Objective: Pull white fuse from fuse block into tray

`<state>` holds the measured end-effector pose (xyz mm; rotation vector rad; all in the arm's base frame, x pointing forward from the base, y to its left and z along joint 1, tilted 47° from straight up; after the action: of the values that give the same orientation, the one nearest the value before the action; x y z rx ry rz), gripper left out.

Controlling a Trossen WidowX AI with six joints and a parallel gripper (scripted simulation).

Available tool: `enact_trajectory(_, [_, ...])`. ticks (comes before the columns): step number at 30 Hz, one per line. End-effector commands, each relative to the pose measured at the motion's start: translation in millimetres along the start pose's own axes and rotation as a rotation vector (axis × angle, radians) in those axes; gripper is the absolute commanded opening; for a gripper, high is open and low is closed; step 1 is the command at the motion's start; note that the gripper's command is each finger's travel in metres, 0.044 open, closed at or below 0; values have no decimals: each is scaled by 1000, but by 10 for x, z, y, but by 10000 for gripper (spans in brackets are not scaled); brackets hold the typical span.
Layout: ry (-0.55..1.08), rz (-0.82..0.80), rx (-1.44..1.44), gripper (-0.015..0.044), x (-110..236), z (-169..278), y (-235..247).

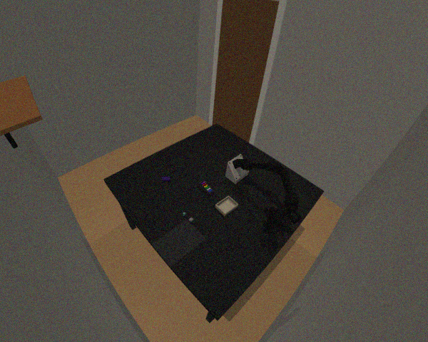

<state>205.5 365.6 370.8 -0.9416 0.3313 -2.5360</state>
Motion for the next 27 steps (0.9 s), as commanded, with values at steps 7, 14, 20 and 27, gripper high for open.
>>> enact_trajectory(7, [-202,-293,-701,64,-1154,-137,1305])
enact_trajectory(14, [-295,-540,-1279,64,-1564,-398,2404])
enact_trajectory(20, [-358,-793,-1867,64,-1648,-819,3312])
enact_trajectory(27, [-398,-1135,-2669,64,-1439,-1401,4157])
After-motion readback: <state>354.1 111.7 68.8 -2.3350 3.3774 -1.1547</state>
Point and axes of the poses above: the point midway between the two fingers, 35 mm back from their tips, its own x axis back along the fingers, its own y axis across the jaws, z = x × y, the point moved 1 cm from there along x, back along the fingers, and after that the axes turned 4 degrees about -x, right-handed, at the moved point
